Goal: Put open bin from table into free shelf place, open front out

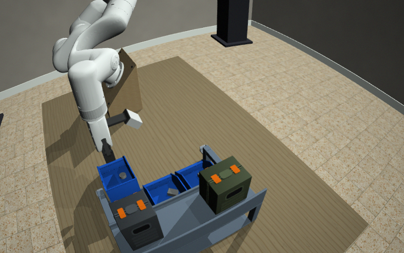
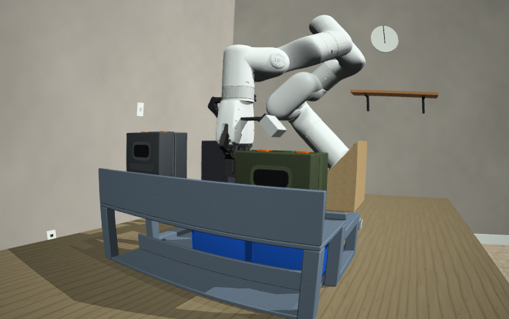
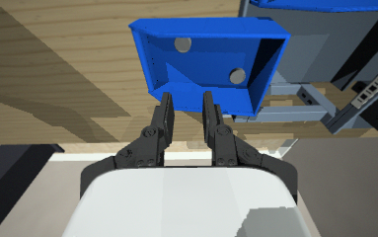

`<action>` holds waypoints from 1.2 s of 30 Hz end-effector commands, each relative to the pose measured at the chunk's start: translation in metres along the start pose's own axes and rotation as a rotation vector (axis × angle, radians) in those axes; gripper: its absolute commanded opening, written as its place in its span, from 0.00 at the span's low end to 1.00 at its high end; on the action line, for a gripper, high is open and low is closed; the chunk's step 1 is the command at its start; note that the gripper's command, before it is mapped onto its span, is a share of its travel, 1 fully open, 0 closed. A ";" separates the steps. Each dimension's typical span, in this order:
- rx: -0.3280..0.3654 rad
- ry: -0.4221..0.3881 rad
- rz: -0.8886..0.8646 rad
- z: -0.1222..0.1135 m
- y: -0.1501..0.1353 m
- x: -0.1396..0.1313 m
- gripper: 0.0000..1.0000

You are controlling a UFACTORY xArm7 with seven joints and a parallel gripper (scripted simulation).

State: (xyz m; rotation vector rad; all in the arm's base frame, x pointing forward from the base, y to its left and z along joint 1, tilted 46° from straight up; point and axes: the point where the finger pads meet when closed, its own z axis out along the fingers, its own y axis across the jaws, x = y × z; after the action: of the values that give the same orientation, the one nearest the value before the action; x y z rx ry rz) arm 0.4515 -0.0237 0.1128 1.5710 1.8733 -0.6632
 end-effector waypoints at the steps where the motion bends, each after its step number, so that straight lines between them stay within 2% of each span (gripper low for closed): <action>1: -0.003 0.001 0.000 0.006 -0.030 0.000 0.33; 3: -0.003 0.001 0.000 0.012 -0.051 0.001 0.33; 15: -0.003 0.001 0.000 0.012 -0.051 0.001 0.33; 20: -0.003 0.001 0.000 0.020 -0.084 0.001 0.33; 36: -0.002 0.001 0.000 0.018 -0.077 0.001 0.33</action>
State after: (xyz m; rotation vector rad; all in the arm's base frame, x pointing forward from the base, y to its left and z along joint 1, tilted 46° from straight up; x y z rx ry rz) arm 0.3723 -0.0524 0.0977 1.5719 1.8733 -0.6640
